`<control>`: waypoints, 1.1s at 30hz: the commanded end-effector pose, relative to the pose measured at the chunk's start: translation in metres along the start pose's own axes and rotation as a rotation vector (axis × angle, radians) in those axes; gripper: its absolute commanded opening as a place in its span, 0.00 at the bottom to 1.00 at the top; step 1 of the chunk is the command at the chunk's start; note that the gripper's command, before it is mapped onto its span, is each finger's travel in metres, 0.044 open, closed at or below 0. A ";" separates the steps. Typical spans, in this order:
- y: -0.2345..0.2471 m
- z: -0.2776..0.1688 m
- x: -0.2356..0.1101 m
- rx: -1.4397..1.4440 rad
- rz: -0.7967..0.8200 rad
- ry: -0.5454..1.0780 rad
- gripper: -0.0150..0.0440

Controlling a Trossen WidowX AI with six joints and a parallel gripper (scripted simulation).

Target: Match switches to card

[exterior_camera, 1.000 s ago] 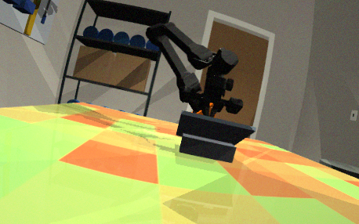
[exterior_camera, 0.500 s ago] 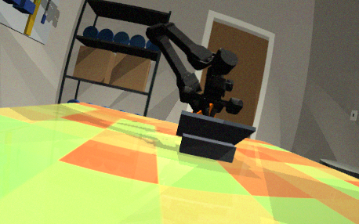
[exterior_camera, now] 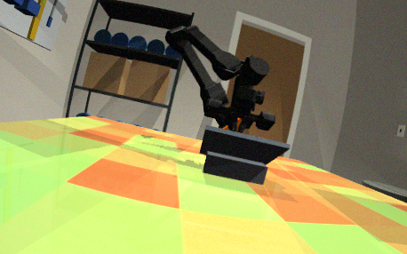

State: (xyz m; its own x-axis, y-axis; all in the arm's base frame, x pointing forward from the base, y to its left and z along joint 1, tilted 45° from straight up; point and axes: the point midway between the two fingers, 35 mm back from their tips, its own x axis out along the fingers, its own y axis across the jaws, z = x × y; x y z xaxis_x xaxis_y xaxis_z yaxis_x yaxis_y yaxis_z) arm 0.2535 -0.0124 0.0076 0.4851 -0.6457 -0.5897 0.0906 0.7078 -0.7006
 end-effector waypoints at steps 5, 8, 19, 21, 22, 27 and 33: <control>0.001 0.000 0.002 -0.003 0.002 0.001 0.25; 0.001 0.000 0.002 -0.003 0.002 0.001 0.25; 0.002 0.002 -0.062 -0.004 0.006 0.029 0.25; 0.001 0.002 -0.063 -0.004 0.005 0.029 0.25; 0.001 0.002 -0.063 -0.004 0.005 0.029 0.25; 0.007 0.004 -0.064 -0.004 0.006 0.029 0.25; 0.035 0.012 -0.070 -0.002 0.007 0.029 0.25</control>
State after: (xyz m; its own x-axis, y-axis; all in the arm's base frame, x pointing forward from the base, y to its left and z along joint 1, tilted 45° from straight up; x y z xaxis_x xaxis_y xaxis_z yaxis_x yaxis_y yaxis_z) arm 0.2327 0.0552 0.0344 0.4684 -0.6429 -0.6060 0.0890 0.7168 -0.6916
